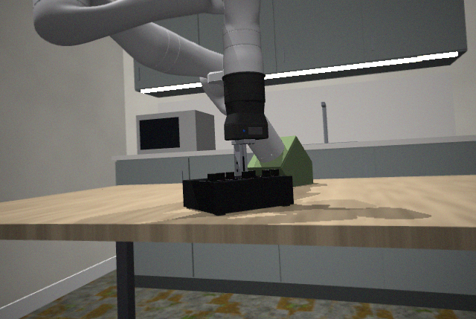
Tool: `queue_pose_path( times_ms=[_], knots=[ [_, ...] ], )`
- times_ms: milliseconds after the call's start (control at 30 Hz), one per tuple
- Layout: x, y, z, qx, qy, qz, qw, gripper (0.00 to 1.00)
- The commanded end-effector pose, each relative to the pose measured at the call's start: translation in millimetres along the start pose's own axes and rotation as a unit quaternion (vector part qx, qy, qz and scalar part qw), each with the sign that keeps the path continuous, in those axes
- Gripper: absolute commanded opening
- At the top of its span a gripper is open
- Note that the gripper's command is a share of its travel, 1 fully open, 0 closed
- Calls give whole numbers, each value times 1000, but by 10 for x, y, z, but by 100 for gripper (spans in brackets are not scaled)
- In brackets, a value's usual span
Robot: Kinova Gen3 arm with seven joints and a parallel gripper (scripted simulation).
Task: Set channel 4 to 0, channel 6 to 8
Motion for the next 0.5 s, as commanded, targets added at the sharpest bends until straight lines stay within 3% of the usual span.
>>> queue_pose_path(
  times_ms=[0, 467],
  knots=[
    [5, 15, -9, -2, 0, 0, 1000, 0],
    [6, 31, -9, -2, 0, 0, 1000, 0]
  ],
)
Point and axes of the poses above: the point where the finger pads meet when closed, its own z axis out along the fingers, its own x axis across the jaws, y = z × x, the point moved 5 cm from there along -z, back along the fingers, and after that the axes turned 3 degrees about z, right-handed, at the moved point
